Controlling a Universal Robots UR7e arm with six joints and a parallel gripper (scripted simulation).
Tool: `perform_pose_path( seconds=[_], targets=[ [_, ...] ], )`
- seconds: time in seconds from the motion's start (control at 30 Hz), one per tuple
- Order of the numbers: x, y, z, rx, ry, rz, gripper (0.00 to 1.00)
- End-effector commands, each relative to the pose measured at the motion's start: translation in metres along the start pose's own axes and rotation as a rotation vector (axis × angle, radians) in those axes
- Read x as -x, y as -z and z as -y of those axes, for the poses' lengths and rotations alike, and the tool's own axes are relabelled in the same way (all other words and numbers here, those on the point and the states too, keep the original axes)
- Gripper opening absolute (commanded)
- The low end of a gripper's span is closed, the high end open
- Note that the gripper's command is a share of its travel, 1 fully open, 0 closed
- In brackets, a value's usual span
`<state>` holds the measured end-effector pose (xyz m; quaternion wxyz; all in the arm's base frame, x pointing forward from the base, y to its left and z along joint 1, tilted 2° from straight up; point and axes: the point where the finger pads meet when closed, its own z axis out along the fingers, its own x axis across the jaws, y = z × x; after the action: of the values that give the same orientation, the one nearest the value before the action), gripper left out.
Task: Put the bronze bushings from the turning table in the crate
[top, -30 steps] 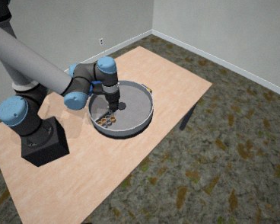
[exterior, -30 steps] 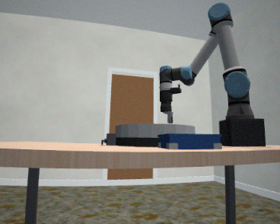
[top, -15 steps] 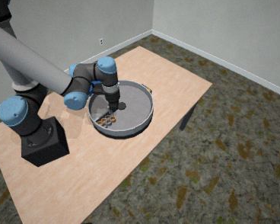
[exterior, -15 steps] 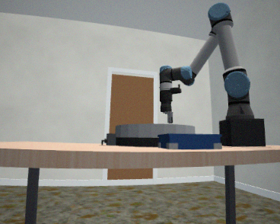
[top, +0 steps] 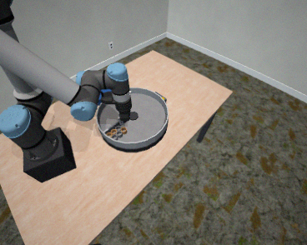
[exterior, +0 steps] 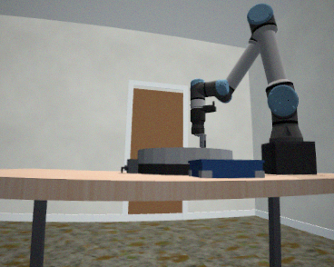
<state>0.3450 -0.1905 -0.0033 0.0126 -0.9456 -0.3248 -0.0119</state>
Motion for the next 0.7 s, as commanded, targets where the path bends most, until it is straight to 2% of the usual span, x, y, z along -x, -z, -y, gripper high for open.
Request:
perform_pose_path(
  seconds=[0.0,0.37,0.53,0.67],
  targets=[
    [0.000,-0.011,-0.001,0.001,0.000,0.000,0.40],
    [0.000,-0.011,-0.001,0.001,0.000,0.000,0.40],
    [0.000,-0.026,-0.001,0.001,0.000,0.000,0.40],
    [0.000,-0.026,-0.001,0.001,0.000,0.000,0.40]
  ],
)
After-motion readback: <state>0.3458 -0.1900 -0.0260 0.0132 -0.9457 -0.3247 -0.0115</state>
